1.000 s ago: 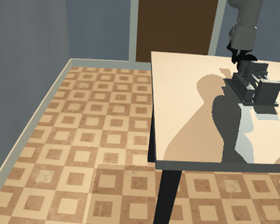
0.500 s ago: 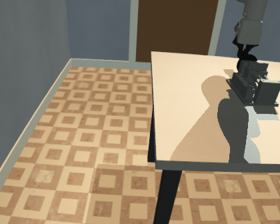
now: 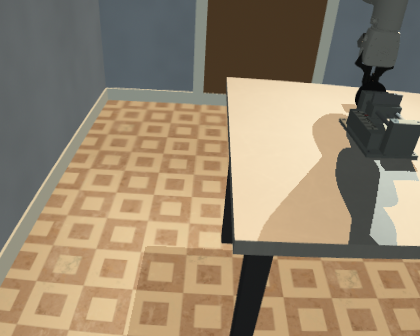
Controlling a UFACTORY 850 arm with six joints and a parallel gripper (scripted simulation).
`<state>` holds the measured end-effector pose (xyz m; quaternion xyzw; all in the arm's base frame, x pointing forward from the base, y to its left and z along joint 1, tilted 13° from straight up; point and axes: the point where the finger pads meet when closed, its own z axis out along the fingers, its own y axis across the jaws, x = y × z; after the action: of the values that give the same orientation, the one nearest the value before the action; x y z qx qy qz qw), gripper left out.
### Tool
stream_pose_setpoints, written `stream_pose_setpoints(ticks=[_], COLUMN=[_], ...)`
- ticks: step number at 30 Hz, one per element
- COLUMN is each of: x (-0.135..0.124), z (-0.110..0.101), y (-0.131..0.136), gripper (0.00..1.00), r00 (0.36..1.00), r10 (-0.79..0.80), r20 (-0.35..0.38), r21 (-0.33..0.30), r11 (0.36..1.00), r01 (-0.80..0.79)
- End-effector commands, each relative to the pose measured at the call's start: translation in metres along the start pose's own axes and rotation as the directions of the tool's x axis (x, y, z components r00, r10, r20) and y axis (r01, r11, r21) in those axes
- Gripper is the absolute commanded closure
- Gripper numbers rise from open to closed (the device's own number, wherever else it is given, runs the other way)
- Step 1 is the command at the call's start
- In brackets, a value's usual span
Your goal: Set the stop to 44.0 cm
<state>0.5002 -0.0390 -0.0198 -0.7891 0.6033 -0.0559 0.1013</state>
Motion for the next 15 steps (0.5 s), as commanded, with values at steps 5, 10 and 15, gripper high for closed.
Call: stream_pose_setpoints(ticks=[5, 10, 15], x=[0.0, 0.0, 0.0], z=[0.003, 0.009, 0.013], y=[0.01, 0.017, 0.021], gripper=[0.94, 0.94, 0.94], r00=[1.0, 1.0, 1.0], r10=[0.0, 0.0, 0.0], r20=[-0.003, -0.003, -0.003], r21=[0.004, 0.004, 0.004], r11=[1.0, 1.0, 1.0], r01=[0.0, 0.0, 0.0])
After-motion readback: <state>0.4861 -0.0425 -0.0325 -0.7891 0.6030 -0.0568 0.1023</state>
